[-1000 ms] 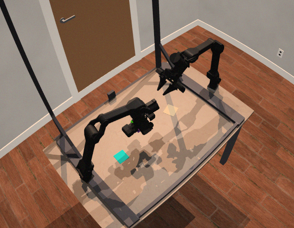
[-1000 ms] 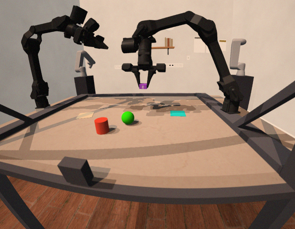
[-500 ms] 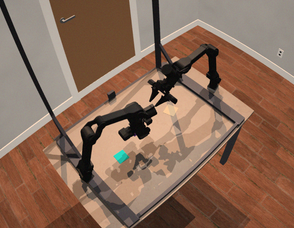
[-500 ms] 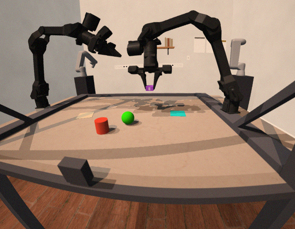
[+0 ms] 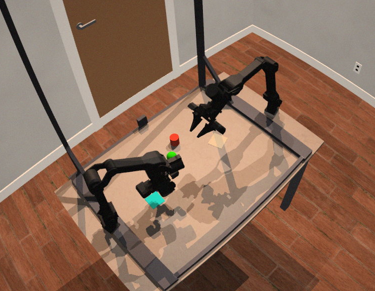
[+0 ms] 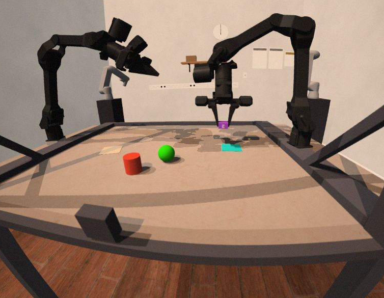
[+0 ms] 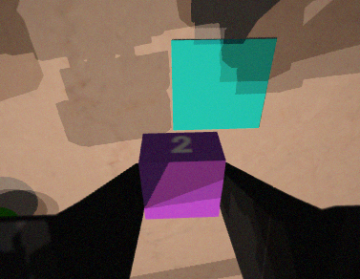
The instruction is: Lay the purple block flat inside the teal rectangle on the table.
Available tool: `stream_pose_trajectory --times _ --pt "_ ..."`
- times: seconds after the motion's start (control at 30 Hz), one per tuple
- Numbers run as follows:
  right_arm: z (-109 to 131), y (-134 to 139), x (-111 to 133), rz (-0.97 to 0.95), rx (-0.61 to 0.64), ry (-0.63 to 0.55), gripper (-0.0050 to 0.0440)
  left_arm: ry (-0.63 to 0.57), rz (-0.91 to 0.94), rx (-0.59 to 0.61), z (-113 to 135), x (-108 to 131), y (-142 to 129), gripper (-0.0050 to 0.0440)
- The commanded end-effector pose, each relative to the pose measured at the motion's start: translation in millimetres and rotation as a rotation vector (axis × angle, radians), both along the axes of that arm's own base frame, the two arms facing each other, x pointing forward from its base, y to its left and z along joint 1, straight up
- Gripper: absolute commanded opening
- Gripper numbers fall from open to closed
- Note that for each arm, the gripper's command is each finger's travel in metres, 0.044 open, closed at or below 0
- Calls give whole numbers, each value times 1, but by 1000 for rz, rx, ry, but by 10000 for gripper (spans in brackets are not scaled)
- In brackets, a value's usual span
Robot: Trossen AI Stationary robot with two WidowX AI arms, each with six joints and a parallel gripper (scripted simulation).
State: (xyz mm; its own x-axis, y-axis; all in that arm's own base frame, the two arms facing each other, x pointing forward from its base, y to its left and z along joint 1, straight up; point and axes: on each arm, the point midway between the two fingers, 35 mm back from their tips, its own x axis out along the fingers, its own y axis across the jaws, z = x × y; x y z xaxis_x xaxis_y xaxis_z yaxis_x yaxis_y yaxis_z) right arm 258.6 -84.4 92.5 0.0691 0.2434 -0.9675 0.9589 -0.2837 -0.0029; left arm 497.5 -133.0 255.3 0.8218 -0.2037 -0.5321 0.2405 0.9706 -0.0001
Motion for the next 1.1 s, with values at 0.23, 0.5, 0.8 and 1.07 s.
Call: stream_pose_trajectory --times 0.23,0.5,0.8,1.07 --pt "-10 4 -32 0 -12 -22 -50 -38 0 -10 18 -2 1 200" --pt "-13 5 -33 2 -5 -10 -50 -38 0 -10 18 -2 1 200" --pt "-32 5 -33 1 -1 -1 -50 -38 0 -10 18 -2 1 200" --pt "-45 6 -33 0 0 0 -50 -38 0 -10 18 -2 1 200"
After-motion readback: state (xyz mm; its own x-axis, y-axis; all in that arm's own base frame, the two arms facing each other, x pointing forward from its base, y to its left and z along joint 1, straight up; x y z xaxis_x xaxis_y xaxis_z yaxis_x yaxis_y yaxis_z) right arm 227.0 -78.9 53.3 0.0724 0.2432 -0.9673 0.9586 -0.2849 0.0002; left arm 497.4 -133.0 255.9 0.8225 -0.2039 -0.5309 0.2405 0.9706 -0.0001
